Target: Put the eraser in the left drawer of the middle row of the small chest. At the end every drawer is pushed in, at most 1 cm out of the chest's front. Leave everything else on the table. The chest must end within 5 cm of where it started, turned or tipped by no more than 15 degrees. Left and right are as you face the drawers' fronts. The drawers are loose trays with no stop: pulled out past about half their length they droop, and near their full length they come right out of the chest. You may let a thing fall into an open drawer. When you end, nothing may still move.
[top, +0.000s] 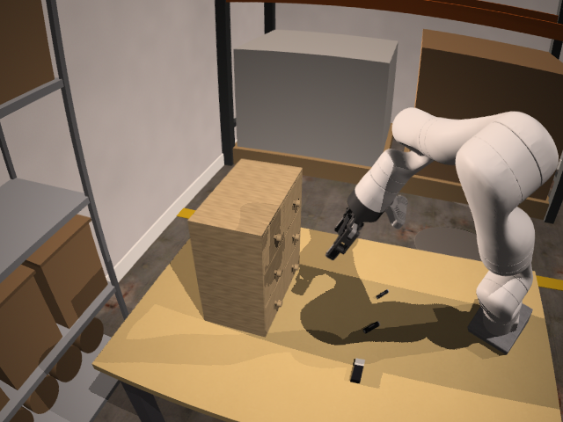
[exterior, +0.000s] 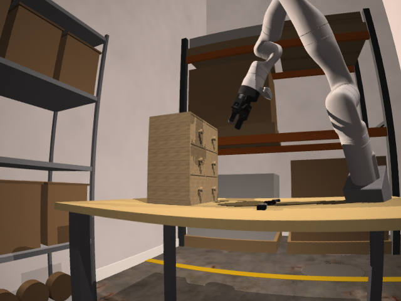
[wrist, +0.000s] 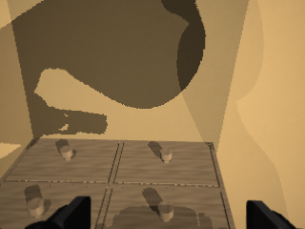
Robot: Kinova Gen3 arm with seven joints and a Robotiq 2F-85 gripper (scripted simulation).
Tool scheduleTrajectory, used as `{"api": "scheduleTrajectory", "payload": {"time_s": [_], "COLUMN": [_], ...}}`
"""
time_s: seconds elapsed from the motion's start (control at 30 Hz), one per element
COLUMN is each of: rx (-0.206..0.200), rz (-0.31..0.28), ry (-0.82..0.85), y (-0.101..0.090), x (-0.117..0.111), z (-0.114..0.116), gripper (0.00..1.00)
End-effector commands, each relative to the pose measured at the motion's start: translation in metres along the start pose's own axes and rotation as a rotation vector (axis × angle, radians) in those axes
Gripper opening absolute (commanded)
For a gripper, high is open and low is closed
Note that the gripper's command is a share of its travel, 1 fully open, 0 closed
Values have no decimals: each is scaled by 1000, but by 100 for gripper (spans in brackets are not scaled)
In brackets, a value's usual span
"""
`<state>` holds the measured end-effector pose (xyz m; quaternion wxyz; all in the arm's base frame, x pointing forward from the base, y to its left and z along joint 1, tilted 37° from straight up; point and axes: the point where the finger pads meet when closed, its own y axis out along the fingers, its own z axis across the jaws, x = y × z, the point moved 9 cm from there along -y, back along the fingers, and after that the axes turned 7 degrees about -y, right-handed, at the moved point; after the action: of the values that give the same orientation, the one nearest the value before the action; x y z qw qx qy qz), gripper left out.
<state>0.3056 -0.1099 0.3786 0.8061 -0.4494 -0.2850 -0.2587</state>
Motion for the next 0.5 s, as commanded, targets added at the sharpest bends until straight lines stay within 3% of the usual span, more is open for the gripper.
{"api": "scheduleTrajectory", "payload": {"time_s": [0.0,0.47], "rx": [2,-9], "rz": [-12,-96], "ry": [10,10], "y": [6,23], "x": [-5,-9], "z": [1,2], "gripper": [100,100]}}
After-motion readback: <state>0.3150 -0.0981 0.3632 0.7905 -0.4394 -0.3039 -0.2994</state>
